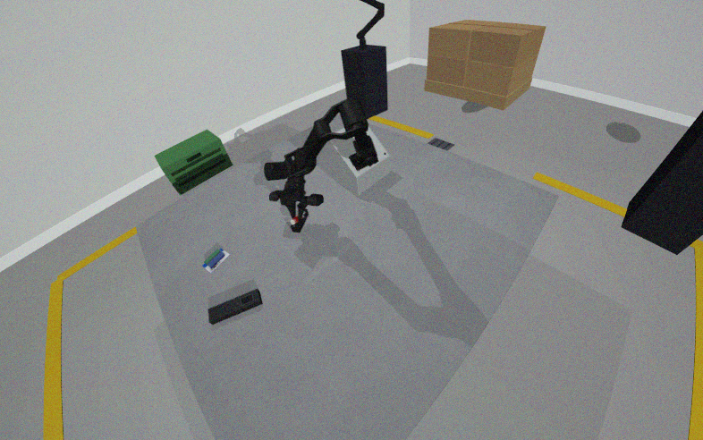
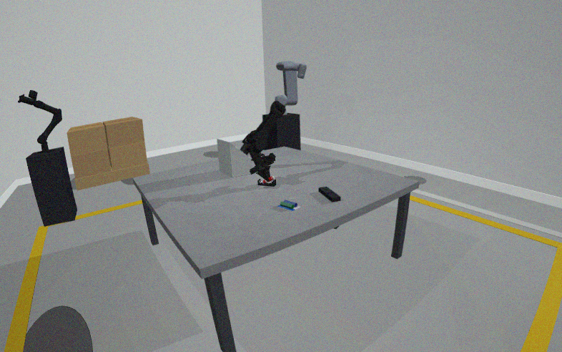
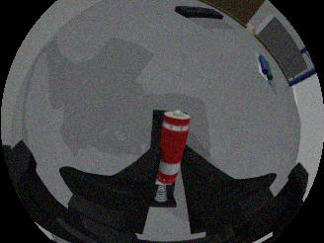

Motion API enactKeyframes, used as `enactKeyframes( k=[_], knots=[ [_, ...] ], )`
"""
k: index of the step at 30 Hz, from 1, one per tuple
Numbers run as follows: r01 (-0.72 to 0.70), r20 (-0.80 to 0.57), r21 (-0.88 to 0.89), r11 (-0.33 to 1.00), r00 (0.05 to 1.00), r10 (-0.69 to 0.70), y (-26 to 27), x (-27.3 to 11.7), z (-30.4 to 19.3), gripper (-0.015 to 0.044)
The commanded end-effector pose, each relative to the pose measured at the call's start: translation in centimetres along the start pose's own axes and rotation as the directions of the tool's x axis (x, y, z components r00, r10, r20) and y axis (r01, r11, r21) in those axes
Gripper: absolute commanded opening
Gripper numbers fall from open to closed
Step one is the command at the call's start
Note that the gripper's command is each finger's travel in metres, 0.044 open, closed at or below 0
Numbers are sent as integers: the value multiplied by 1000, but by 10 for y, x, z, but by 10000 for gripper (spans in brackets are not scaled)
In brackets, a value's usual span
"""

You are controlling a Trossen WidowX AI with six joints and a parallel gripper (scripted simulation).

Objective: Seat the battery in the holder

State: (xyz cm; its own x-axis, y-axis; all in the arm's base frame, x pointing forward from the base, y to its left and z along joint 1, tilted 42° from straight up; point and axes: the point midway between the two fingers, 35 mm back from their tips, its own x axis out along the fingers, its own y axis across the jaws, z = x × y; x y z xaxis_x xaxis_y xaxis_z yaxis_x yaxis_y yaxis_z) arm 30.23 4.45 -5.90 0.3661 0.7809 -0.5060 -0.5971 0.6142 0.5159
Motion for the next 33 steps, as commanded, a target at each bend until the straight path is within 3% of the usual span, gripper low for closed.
enactKeyframes(
  k=[1,33],
  knots=[
    [-1,27,7,1000,1000,1,2,-1,-1,58],
    [14,35,9,1000,999,-15,2,-8,-24,58]
  ],
)
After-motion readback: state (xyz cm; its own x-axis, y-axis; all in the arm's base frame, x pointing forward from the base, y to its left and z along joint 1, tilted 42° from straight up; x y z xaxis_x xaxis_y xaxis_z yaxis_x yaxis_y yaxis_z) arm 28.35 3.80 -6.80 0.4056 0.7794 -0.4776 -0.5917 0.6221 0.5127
